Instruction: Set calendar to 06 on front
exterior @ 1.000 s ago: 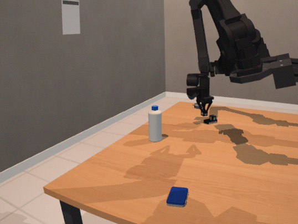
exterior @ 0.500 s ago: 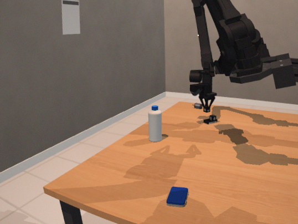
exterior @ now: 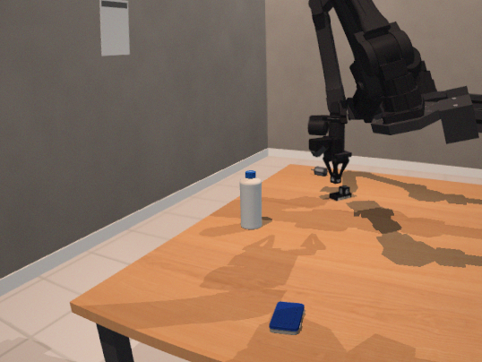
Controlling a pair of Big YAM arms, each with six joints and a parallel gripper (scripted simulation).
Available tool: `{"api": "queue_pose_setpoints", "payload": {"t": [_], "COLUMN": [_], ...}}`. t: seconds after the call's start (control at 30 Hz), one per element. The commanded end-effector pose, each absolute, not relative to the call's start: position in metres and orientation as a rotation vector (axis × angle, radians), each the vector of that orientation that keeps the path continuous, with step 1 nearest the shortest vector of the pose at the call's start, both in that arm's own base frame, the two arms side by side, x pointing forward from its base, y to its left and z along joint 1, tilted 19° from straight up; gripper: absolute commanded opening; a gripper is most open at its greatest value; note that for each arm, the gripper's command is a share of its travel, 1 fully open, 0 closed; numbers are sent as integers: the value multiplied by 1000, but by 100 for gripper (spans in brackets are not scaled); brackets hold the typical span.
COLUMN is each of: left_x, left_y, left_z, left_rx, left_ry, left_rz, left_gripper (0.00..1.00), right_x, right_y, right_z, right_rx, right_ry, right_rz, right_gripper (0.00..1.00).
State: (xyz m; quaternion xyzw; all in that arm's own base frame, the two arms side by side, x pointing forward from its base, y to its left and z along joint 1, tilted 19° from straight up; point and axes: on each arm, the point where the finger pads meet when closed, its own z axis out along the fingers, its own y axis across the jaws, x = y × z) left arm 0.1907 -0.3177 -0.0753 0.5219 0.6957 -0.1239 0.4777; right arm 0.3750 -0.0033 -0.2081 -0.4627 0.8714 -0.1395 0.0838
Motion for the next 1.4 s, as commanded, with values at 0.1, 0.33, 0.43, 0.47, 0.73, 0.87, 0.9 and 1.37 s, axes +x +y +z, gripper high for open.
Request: {"api": "queue_pose_setpoints", "payload": {"t": [0.1, 0.33, 0.43, 0.47, 0.73, 0.87, 0.9, 1.37], "left_x": [193, 193, 193, 193, 193, 193, 193, 193], "left_y": [-318, -318, -318, -318, -318, -318, -318, -318], "left_z": [-70, -70, -70, -70, -70, -70, -70, -70], "left_rx": [1252, 1252, 1252, 1252, 1252, 1252, 1252, 1252], "left_ry": [1695, 1695, 1695, 1695, 1695, 1695, 1695, 1695], "left_rz": [-312, -312, -312, -312, -312, -312, -312, -312], "left_gripper": [100, 100, 100, 100, 100, 100, 100, 100], "right_x": [377, 379, 379, 381, 378, 380, 382, 381], "right_y": [-10, -11, -8, -8, -19, -14, -14, -15], "right_z": [-229, -236, -235, -232, -246, -241, -240, -251], "right_rx": [-1389, -1387, -1387, -1383, -1372, -1383, -1381, -1399], "right_ry": [2602, 2604, 2600, 2593, 2609, 2592, 2590, 2591], "right_rz": [-415, -414, -413, -417, -411, -417, -419, -417], "right_gripper": [24, 24, 24, 24, 24, 24, 24, 24]}}
